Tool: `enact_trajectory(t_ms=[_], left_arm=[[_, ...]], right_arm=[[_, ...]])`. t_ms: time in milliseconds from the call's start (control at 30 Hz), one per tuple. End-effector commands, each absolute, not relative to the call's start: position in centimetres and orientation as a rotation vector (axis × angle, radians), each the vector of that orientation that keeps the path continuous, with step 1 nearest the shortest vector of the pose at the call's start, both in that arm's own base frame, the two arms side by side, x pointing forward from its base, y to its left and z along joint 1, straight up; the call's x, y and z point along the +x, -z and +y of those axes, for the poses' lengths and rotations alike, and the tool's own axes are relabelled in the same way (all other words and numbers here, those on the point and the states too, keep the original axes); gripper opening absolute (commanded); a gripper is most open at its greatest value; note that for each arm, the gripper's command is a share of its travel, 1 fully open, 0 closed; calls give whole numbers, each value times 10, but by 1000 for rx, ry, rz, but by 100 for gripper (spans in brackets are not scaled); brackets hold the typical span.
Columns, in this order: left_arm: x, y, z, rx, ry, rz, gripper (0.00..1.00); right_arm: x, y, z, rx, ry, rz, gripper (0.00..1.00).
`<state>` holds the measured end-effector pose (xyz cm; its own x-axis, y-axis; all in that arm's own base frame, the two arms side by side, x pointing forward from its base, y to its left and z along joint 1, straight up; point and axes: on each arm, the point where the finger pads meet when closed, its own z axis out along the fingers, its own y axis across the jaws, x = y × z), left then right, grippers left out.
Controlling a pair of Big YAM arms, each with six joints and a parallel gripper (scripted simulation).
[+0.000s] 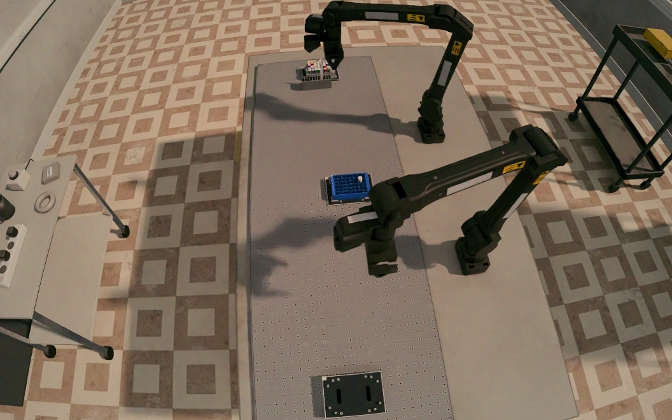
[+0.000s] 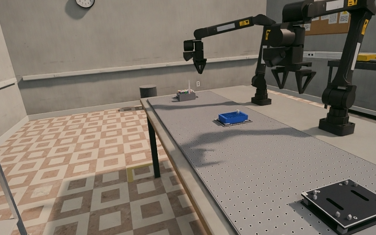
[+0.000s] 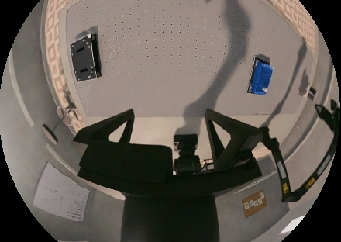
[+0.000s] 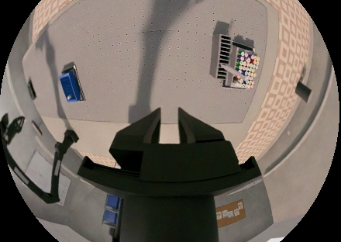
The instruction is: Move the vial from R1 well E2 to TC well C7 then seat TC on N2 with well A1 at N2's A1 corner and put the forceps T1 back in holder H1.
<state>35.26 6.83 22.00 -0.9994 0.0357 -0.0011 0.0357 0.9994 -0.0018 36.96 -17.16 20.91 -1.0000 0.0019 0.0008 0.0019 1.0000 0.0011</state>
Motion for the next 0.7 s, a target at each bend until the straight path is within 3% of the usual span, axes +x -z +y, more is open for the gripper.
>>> enact_trajectory(t_ms=[0, 667], left_arm=[[361, -234, 71, 47, -12, 3106, 100], [361, -234, 71, 47, -12, 3106, 100]], right_arm=[[366, -221, -154, -23, -8, -3151, 24], [347, -236, -87, -23, -5, -3150, 24]])
